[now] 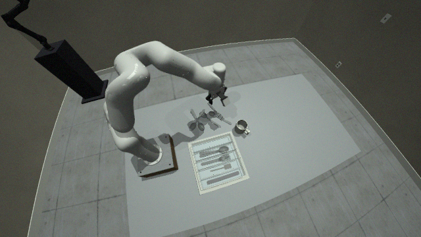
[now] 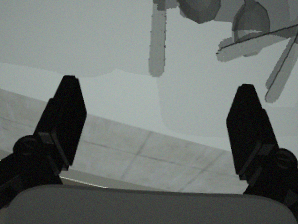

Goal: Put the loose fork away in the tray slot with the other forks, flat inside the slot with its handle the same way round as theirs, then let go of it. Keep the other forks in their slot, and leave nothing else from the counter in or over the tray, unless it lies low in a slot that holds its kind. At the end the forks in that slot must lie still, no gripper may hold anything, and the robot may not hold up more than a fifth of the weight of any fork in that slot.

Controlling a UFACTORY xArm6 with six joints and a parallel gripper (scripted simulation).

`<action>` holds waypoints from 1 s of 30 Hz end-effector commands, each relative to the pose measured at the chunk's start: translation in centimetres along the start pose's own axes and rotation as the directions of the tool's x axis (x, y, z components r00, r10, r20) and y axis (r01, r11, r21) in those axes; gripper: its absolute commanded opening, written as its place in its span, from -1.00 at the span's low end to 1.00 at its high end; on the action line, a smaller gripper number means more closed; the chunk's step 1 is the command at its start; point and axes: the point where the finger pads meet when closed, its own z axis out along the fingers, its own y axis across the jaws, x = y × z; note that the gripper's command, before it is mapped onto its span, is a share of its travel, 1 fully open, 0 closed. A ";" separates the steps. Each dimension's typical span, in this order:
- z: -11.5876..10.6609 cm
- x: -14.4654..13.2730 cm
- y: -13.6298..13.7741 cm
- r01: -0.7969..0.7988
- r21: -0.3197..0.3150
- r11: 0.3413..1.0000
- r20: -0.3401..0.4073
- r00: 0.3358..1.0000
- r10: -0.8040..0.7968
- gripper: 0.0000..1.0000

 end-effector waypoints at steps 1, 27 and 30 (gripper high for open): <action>2.2 0.9 -0.2 0.001 0.003 1.000 0.001 1.000 -0.001 1.00; 5.9 2.5 -0.1 0.001 0.003 1.000 0.000 1.000 -0.001 -0.44; 5.9 2.5 -0.1 0.001 0.003 1.000 0.000 1.000 -0.001 -0.44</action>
